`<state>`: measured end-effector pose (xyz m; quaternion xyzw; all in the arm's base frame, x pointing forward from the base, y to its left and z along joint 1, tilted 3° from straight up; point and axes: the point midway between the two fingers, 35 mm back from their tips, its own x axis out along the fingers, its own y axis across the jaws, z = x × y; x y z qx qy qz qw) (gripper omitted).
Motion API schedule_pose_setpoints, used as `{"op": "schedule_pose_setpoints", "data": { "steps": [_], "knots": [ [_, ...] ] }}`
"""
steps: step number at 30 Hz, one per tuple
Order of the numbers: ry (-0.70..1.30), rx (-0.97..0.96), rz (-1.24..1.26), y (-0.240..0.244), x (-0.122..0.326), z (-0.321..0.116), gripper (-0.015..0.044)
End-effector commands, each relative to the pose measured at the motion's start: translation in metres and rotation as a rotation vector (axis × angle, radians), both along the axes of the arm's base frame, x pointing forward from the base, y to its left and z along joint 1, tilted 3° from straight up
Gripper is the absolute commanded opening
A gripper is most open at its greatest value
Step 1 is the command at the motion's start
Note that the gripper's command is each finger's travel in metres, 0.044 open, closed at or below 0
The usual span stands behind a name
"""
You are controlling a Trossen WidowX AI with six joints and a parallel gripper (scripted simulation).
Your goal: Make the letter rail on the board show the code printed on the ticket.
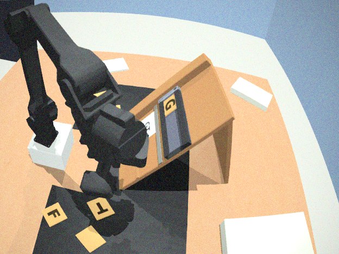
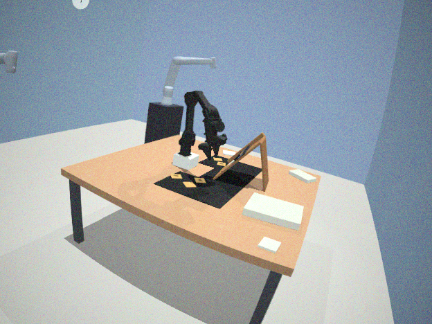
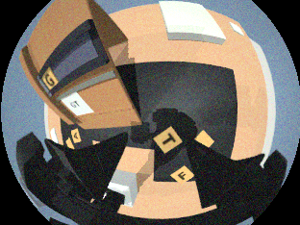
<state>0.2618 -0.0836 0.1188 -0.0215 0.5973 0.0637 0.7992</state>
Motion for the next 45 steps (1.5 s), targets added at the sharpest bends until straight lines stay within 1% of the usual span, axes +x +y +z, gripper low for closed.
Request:
{"op": "schedule_pose_setpoints", "data": {
  "steps": [1, 5, 6, 26, 29, 34, 45],
  "knots": [
    [0.188, 0.029, -0.602, -0.027, -0.024, -0.065, 0.0340],
    [0.235, 0.021, -0.826, -0.035, -0.035, -0.085, 0.0340],
    [0.237, 0.020, -0.840, -0.035, -0.035, -0.086, 0.0340],
    [0.237, 0.021, -0.840, -0.031, -0.033, -0.086, 0.0340],
    [0.237, 0.021, -0.840, -0.031, -0.032, -0.094, 0.0340],
    [0.237, 0.021, -0.840, -0.032, -0.031, -0.119, 0.0340],
    [0.237, 0.021, -0.840, -0.031, -0.031, -0.120, 0.0340]
  ]
}}
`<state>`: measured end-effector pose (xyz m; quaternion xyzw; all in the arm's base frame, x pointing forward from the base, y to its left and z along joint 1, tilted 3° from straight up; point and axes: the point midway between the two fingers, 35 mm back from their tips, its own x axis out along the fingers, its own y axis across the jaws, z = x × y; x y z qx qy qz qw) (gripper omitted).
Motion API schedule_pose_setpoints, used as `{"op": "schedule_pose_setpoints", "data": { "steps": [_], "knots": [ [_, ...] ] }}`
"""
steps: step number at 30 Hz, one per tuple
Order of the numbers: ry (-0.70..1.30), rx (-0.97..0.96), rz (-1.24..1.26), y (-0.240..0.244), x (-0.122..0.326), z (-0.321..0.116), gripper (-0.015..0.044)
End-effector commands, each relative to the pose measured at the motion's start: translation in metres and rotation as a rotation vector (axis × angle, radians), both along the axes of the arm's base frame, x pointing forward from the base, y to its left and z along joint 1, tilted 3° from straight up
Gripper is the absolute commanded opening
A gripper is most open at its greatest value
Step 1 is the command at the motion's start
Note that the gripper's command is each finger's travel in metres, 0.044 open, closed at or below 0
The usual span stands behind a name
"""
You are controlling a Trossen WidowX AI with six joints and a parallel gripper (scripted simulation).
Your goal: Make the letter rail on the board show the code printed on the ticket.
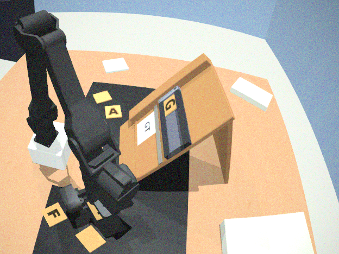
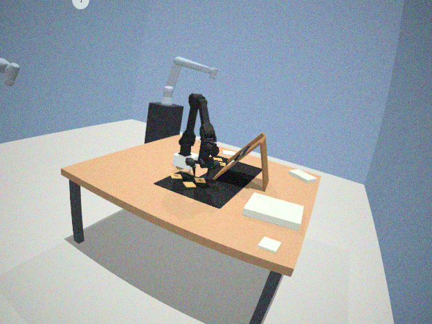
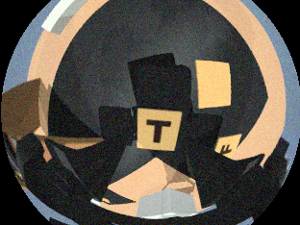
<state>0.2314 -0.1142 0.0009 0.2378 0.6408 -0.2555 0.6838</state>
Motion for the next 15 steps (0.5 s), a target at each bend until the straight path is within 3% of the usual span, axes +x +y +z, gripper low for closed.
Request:
{"op": "schedule_pose_setpoints", "data": {
  "steps": [1, 15],
  "knots": [
    [0.004, -0.001, -0.006, 0.000, -0.001, -0.002, 0.0340],
    [0.004, -0.001, -0.006, -0.001, 0.000, -0.014, 0.0340]
  ]
}}
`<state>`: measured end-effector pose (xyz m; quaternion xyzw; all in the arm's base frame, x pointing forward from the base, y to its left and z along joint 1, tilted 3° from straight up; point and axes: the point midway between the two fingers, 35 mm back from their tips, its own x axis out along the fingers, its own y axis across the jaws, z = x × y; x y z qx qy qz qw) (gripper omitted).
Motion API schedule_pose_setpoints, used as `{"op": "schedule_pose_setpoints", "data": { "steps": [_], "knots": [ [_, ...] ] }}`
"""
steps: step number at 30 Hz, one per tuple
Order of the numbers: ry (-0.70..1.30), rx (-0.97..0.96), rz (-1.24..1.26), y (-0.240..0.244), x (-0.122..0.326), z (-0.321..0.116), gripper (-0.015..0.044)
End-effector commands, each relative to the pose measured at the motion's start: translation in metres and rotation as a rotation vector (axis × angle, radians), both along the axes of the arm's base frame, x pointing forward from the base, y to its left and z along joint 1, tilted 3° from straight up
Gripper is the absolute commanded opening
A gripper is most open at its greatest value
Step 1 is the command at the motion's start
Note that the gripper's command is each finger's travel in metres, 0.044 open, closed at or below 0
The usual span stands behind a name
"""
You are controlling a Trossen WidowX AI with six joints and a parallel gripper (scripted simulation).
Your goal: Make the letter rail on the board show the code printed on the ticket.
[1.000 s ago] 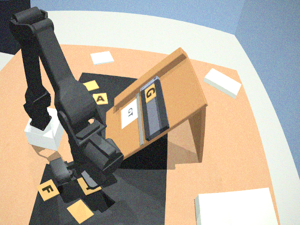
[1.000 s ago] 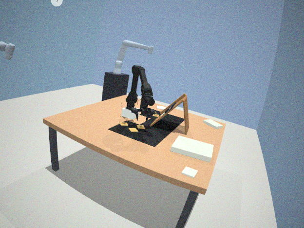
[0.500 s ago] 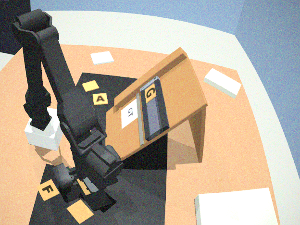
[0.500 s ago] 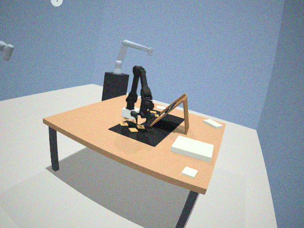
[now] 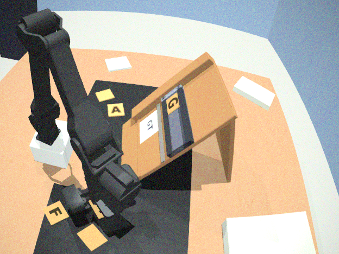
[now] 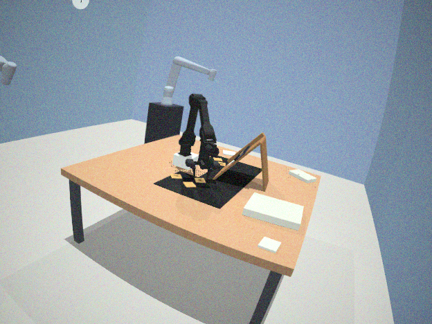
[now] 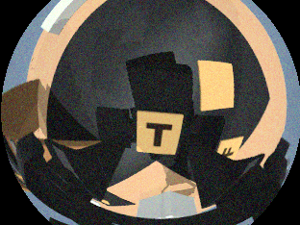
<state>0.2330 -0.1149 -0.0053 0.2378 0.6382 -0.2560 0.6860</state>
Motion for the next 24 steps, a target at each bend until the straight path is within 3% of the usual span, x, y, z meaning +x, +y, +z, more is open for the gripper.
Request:
{"op": "schedule_pose_setpoints", "data": {
  "steps": [1, 24],
  "knots": [
    [0.011, 0.002, -0.006, 0.0001, -0.0018, -0.0089, 0.0340],
    [0.011, 0.002, -0.006, -0.0001, -0.0018, -0.0145, 0.0340]
  ]
}}
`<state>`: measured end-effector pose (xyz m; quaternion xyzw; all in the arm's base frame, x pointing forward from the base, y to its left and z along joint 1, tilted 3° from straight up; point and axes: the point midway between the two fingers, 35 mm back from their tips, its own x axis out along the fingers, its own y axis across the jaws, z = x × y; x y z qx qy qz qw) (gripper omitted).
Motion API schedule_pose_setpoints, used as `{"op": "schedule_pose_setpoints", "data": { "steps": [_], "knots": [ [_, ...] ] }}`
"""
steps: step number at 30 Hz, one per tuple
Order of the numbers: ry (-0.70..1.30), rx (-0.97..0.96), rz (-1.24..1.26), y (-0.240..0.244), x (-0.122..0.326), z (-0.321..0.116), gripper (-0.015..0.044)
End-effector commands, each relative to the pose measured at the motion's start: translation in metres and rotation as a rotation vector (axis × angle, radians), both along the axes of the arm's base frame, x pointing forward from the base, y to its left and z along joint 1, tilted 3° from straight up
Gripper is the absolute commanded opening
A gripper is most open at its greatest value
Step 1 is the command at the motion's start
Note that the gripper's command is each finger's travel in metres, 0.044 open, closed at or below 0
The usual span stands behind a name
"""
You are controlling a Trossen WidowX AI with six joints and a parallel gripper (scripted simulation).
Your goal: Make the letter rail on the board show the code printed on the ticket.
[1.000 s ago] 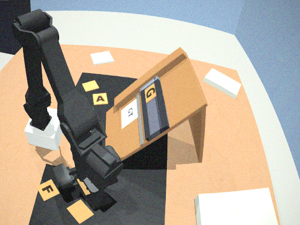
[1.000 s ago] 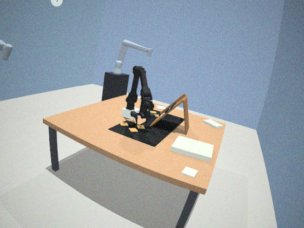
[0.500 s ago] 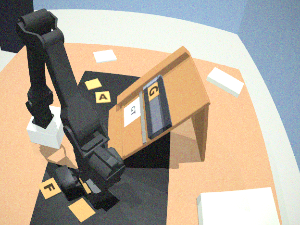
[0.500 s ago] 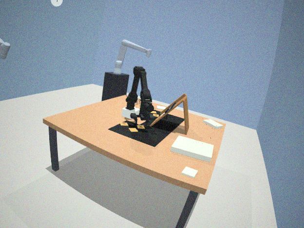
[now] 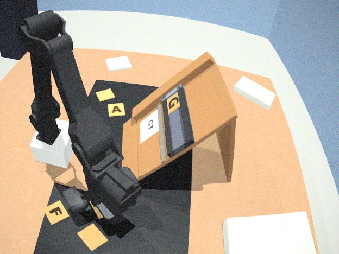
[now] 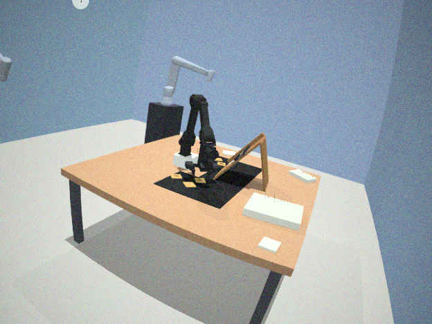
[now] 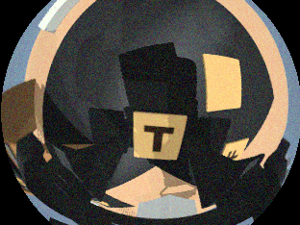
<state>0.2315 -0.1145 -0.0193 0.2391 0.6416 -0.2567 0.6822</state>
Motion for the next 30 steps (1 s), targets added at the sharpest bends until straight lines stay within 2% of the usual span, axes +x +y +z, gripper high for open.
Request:
{"op": "schedule_pose_setpoints", "data": {
  "steps": [1, 3, 19, 28, 30],
  "knots": [
    [0.002, -0.003, -0.003, -0.0005, -0.0003, -0.0005, 0.0340],
    [0.002, -0.003, -0.003, -0.0005, -0.0003, -0.0005, 0.0340],
    [0.002, -0.003, -0.003, -0.0002, 0.0000, -0.0005, 0.0233],
    [0.002, -0.003, -0.003, 0.0009, -0.0007, 0.0055, 0.0000],
    [0.002, -0.003, -0.003, 0.0011, -0.0008, 0.0063, 0.0000]
  ]
}}
